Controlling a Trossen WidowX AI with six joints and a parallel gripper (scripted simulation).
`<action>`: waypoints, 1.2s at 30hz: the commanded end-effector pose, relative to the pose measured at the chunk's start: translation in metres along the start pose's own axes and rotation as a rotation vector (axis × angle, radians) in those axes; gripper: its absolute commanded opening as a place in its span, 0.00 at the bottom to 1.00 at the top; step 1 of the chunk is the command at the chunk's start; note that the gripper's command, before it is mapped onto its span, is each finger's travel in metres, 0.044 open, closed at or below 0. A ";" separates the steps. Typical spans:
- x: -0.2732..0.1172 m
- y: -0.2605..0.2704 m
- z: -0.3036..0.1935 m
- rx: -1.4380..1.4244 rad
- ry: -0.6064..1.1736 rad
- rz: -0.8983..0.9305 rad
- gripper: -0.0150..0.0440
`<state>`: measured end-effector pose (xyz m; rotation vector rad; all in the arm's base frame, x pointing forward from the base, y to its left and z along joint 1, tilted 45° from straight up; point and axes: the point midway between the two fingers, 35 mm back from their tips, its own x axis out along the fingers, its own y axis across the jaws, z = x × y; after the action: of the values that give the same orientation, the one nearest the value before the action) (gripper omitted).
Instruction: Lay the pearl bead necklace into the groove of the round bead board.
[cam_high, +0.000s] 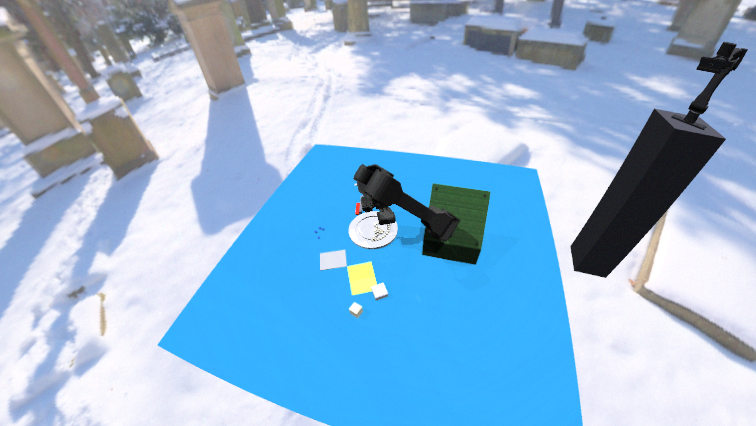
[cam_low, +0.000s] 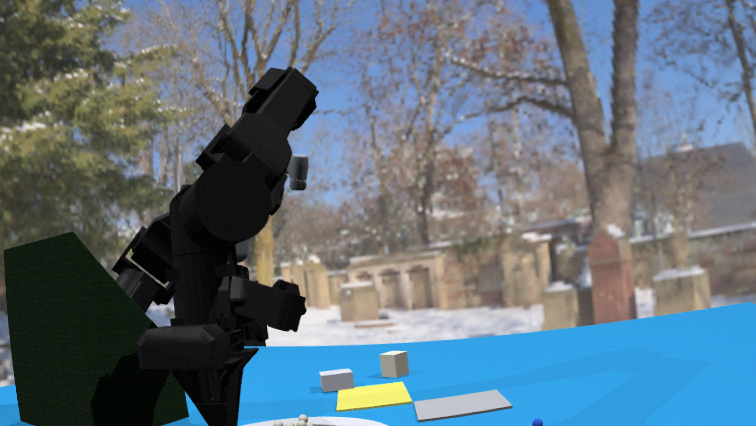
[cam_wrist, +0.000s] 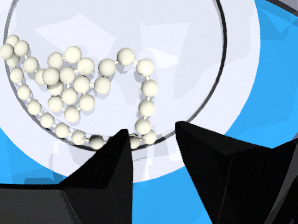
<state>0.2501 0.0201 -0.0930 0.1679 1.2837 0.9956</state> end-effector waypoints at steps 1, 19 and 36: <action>0.009 0.002 -0.002 0.011 -0.001 0.011 0.46; 0.018 0.002 -0.002 0.006 0.003 0.008 0.25; 0.018 0.002 -0.002 0.006 0.003 0.008 0.25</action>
<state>0.2457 0.0329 -0.1054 0.1768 1.2904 0.9992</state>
